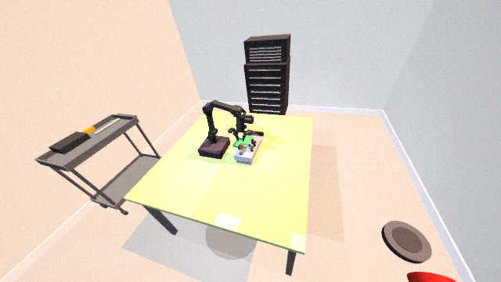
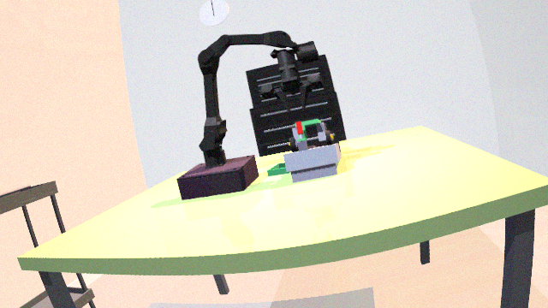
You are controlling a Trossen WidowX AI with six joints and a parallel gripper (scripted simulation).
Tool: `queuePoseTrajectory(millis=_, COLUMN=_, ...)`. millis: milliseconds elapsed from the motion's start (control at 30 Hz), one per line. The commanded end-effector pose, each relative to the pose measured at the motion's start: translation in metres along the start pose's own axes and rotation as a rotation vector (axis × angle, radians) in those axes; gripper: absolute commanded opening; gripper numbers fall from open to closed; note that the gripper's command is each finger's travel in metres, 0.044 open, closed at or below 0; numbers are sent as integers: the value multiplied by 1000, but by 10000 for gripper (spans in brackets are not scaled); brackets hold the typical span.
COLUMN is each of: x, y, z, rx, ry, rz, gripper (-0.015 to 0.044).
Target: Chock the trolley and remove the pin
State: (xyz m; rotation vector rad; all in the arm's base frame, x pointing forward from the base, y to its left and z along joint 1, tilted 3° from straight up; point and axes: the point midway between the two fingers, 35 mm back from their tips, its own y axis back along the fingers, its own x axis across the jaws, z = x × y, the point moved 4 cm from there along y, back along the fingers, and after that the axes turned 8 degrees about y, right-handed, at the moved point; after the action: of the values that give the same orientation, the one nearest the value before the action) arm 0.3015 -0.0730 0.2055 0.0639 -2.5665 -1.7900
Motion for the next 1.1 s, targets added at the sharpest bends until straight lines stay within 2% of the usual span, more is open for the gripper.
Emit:
queuePoseTrajectory(millis=0, x=0, y=-2, z=-1, rx=4, ry=11, rz=4, gripper=190)
queuePoseTrajectory(millis=1067, x=0, y=-44, z=-1, rx=5, ry=12, rz=4, gripper=190)
